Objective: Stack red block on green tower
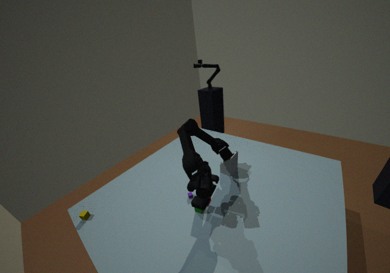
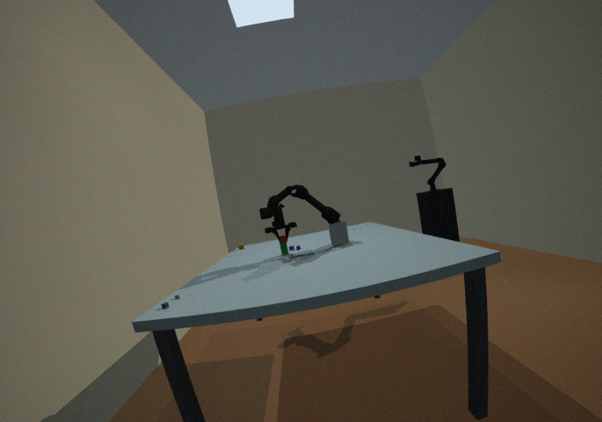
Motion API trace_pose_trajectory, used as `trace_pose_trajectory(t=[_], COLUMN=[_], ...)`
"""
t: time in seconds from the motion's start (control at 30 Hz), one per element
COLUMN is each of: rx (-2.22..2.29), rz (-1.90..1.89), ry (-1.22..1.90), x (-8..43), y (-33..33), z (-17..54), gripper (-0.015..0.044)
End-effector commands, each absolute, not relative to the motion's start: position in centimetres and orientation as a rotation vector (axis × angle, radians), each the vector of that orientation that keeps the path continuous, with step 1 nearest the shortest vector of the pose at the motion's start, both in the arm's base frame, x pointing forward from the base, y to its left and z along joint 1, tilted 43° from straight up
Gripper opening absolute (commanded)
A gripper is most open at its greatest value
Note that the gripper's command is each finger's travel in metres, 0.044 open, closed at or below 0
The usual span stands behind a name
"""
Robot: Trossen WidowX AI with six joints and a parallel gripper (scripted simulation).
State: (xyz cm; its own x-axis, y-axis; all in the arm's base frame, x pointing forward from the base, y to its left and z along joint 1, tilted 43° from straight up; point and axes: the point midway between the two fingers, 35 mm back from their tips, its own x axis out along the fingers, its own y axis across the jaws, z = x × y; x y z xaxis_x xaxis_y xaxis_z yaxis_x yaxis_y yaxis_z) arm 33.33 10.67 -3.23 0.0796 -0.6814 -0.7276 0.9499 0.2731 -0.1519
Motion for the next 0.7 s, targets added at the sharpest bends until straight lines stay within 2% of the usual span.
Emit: trace_pose_trajectory(t=[0.0, 0.4, 0.67], rx=[0.434, 0.434, 0.433], rz=[-1.266, -1.266, -1.267], ry=[0.798, 0.799, 0.797], x=[33.4, 33.2, 34.5], y=[12.2, 13.1, 9.7], z=[-1.6, -0.5, 2.7], gripper=[0.0000, 0.0000, 0.0000])
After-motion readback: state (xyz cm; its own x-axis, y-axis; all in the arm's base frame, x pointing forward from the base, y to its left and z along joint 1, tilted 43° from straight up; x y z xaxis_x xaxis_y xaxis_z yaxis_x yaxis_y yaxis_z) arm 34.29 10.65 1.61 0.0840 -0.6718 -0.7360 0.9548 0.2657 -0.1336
